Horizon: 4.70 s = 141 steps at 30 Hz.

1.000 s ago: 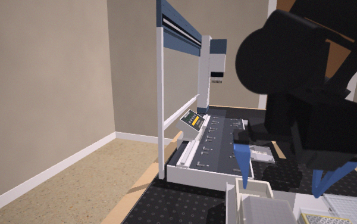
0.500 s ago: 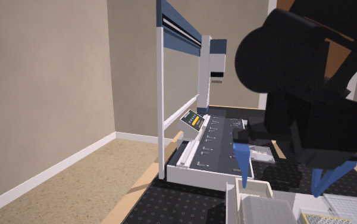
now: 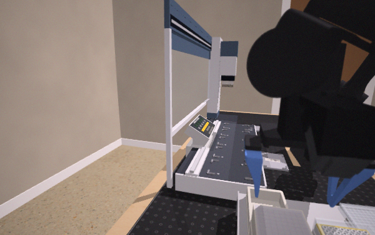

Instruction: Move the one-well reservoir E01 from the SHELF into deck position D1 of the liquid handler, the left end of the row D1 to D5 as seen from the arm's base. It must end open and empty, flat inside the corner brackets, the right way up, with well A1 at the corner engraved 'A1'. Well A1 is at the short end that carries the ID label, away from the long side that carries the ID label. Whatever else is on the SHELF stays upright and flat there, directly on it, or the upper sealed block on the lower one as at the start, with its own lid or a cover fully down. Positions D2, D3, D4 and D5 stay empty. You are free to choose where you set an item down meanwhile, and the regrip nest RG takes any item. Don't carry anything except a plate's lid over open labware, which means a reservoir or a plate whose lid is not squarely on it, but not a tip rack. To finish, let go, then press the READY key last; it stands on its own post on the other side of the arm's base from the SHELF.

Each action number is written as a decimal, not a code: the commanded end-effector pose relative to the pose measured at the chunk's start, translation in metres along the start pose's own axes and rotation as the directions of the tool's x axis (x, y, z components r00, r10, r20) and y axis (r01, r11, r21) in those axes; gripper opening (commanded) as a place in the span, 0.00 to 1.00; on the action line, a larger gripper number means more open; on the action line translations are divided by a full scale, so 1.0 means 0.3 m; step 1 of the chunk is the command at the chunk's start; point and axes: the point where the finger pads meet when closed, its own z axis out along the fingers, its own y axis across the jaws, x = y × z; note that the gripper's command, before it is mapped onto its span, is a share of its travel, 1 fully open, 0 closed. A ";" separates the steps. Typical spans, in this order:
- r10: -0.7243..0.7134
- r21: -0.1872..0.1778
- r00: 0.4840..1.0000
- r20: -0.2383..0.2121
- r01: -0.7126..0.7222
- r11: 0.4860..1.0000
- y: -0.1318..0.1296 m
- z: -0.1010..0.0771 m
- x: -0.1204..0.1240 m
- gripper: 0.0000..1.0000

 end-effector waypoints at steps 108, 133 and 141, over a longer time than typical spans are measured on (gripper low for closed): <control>0.997 -0.010 0.066 0.027 -0.998 0.067 0.166 -0.165 1.233 1.00; 0.999 -0.007 -0.035 0.020 -0.999 -0.035 0.205 -0.151 1.588 1.00; 0.999 -0.007 -0.043 0.011 -0.999 -0.043 0.226 -0.144 1.726 1.00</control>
